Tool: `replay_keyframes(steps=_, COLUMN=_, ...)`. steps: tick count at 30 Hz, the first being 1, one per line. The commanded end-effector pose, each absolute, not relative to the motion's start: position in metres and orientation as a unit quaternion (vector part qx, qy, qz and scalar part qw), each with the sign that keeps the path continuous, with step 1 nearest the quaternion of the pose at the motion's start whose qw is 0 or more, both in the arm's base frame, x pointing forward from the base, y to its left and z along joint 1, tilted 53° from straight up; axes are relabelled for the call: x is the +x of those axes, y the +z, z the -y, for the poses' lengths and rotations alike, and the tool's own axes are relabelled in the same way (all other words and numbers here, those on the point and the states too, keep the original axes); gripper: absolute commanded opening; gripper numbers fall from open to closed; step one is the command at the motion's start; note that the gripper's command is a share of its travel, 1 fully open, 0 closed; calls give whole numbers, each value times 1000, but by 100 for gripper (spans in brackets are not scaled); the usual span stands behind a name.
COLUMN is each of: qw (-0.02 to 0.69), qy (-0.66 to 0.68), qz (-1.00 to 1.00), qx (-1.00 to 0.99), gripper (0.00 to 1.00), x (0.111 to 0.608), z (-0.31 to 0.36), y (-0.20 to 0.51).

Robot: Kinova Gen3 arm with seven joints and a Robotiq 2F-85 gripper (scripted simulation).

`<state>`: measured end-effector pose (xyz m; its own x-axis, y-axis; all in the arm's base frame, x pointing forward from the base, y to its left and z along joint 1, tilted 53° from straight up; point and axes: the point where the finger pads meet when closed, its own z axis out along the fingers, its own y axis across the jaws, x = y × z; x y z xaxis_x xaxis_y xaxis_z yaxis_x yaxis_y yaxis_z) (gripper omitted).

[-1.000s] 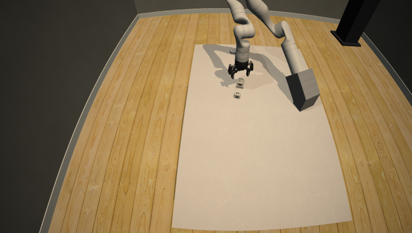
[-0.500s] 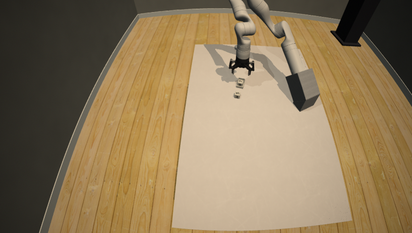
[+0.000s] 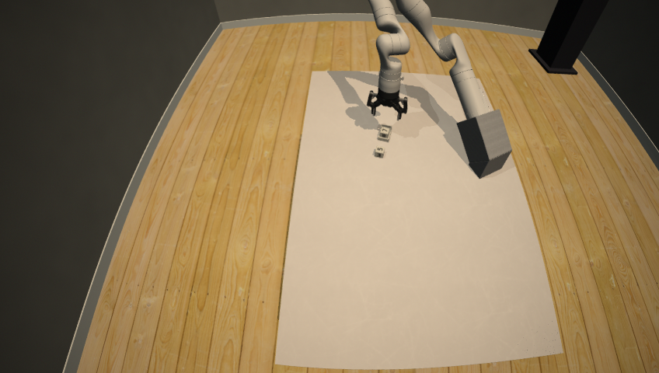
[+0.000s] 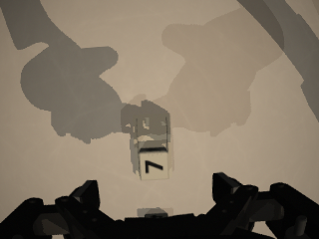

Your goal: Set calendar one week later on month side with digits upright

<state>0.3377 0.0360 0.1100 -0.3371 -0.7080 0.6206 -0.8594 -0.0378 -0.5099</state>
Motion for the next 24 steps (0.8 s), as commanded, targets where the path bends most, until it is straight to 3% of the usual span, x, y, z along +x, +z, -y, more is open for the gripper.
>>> replay_keyframes(steps=1, qw=83, qy=441, qz=690, qx=568, gripper=100, x=338, z=-37, y=111)
replay_keyframes(steps=5, qw=83, qy=441, qz=690, qx=567, gripper=100, x=338, z=-37, y=111)
replay_keyframes(steps=6, qw=83, qy=441, qz=690, qx=567, gripper=48, x=338, z=-37, y=111)
replay_keyframes(steps=24, qw=83, qy=441, qz=690, qx=567, gripper=48, x=338, z=-37, y=111)
